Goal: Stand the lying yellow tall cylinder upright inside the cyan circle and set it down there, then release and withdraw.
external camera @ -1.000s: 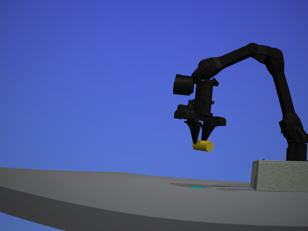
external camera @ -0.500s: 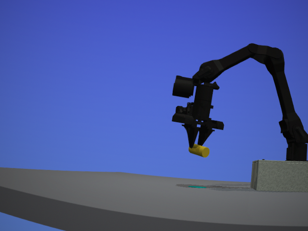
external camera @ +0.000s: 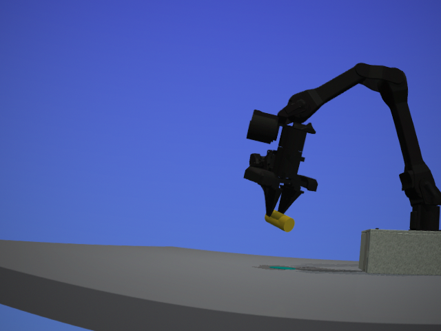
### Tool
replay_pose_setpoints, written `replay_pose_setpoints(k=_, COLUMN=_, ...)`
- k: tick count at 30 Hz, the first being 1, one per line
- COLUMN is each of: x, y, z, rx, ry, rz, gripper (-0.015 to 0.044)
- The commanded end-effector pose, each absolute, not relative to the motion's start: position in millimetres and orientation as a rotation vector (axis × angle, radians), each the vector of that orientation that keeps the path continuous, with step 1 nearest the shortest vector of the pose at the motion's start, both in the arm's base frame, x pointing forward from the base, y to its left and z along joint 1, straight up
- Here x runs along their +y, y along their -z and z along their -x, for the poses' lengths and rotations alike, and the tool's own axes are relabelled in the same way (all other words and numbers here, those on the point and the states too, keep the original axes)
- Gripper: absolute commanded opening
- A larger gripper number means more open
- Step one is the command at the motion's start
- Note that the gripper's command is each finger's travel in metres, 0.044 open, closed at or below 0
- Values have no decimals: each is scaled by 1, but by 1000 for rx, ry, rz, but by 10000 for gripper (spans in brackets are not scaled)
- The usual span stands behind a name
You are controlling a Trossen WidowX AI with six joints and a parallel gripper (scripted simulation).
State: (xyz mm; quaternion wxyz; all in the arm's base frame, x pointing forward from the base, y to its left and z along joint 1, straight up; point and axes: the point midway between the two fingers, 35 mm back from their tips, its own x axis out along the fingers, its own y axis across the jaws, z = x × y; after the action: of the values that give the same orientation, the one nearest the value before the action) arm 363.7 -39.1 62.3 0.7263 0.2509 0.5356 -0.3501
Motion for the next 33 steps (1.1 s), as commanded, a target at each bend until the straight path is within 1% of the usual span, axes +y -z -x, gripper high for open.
replay_pose_setpoints(k=1, x=-39, y=-58, z=-365, rx=1161, ry=775, rz=-523, gripper=105)
replay_pose_setpoints(k=33, x=-36, y=-46, z=-379, rx=965, ry=794, rz=-365, gripper=105)
